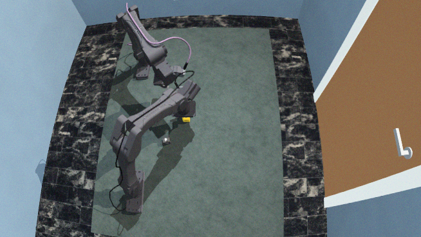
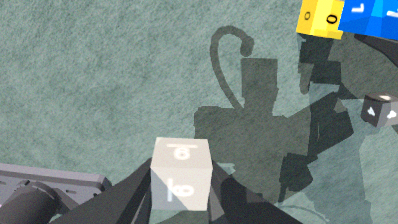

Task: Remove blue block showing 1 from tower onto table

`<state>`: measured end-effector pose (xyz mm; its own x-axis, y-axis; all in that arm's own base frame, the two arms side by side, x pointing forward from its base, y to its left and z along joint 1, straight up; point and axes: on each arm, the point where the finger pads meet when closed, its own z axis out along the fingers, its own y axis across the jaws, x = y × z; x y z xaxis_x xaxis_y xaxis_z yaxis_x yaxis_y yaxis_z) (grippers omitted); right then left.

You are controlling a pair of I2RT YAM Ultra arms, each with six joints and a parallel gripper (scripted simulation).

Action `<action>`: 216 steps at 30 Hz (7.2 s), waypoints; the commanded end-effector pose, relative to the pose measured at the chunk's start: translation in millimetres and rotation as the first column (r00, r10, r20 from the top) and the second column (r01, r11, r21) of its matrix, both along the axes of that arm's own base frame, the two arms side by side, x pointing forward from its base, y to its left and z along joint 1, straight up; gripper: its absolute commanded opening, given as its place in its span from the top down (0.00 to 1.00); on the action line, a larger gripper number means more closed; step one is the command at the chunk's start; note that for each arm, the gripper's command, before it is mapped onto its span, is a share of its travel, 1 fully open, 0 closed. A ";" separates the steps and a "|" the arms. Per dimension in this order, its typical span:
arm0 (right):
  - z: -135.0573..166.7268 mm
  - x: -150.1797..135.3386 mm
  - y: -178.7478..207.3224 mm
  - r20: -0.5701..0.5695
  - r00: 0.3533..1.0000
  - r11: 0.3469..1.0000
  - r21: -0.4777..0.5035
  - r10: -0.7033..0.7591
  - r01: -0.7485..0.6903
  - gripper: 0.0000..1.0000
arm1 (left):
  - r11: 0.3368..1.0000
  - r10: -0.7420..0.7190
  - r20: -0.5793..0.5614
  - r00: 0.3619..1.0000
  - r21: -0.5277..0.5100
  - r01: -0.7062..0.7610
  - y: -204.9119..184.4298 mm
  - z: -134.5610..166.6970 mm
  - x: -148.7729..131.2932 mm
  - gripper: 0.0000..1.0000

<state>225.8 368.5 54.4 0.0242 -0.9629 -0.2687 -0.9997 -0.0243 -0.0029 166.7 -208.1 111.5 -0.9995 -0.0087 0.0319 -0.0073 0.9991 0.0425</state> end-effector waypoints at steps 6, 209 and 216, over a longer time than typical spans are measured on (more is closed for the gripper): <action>1.2 56.1 -58.7 0.016 1.000 1.000 0.014 -0.009 0.009 0.73 | 0.999 0.001 0.039 0.999 -0.048 0.001 -5.5 15.7 3.7 0.73; 215.0 -152.4 -153.9 -0.141 0.655 0.426 0.655 -0.742 0.624 0.00 | 1.000 0.002 0.016 1.000 -0.018 -0.002 -123.6 -35.6 104.6 0.73; 217.6 -160.6 -147.7 -0.148 0.681 0.445 0.654 -0.718 0.611 0.00 | 1.000 0.002 0.016 1.000 -0.018 -0.002 -123.6 -35.6 104.6 0.73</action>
<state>59.5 224.5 259.5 -0.4473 -0.3519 -0.8222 -0.7377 0.6650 0.1167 260.7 -329.1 63.4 -0.9987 -0.0075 0.0496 -0.0053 0.9990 0.0452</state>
